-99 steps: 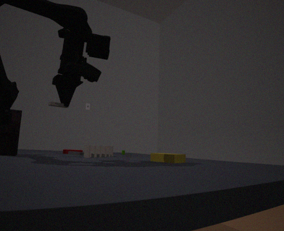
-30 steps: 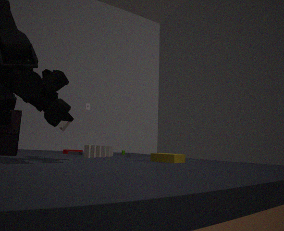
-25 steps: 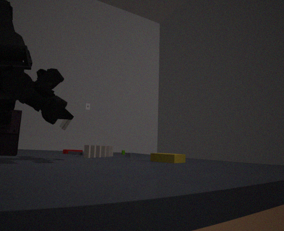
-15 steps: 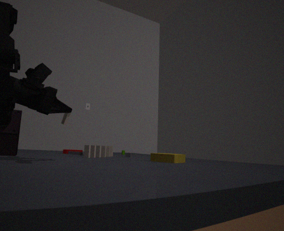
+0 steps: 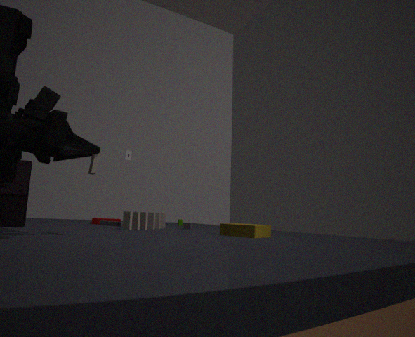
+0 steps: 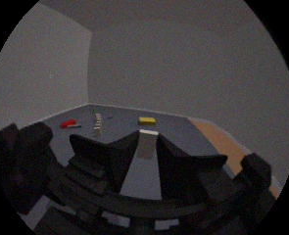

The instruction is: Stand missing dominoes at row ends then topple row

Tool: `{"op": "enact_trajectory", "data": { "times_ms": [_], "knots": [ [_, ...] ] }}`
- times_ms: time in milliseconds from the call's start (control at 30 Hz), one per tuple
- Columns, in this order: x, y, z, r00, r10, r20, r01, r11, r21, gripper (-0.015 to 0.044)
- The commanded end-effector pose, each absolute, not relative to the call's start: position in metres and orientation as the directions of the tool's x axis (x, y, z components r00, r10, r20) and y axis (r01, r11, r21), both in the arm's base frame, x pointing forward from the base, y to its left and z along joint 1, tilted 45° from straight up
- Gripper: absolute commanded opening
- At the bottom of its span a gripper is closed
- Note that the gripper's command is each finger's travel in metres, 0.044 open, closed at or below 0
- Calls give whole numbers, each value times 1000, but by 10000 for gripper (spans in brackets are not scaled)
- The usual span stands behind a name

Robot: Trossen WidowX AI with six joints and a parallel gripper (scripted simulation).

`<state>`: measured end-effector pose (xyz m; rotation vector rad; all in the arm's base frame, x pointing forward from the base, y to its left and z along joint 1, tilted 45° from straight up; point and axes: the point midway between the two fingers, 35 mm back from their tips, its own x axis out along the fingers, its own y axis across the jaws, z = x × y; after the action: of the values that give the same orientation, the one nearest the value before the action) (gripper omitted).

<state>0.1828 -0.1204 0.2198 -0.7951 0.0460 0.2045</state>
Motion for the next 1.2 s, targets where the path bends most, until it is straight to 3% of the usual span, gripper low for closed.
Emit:
{"op": "enact_trajectory", "data": {
  "times_ms": [0,500,1167],
  "knots": [
    [182,-119,222,980,167,-107,-192,669,-718,107],
    [183,-121,221,980,167,-107,-192,669,-718,107],
    [196,-171,180,980,165,-111,-194,674,-713,107]
  ]
}}
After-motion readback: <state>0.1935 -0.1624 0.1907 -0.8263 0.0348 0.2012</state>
